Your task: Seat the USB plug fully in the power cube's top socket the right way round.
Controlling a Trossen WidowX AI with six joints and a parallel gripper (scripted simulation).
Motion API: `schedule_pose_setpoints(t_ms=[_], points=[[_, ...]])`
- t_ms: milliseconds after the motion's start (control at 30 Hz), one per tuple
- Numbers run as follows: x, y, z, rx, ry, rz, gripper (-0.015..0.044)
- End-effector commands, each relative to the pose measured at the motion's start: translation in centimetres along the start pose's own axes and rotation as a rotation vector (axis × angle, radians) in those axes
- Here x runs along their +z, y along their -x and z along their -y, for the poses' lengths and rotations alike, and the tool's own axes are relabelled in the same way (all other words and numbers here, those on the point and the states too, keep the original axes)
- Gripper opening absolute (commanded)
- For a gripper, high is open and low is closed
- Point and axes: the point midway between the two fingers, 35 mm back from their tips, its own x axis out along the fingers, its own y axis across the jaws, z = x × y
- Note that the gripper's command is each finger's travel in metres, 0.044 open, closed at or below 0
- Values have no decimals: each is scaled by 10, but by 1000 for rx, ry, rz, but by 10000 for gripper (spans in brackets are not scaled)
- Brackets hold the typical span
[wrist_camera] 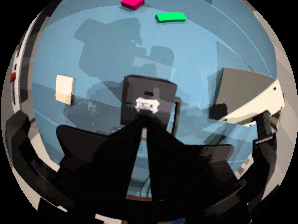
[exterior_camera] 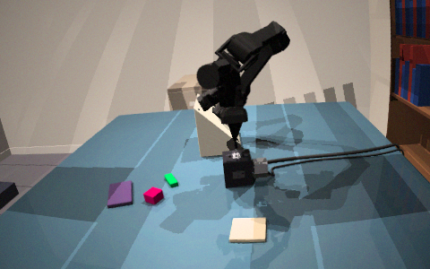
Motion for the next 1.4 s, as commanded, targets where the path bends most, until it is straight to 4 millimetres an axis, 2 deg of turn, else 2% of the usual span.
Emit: schedule_pose_setpoints(t_ms=[0, 500, 1367], points=[[0, 3, 0, -2, 5, 4, 0], [0, 8, 0, -1, 47, 1, 0], [0, 7, 0, 0, 720, 0, 0]])
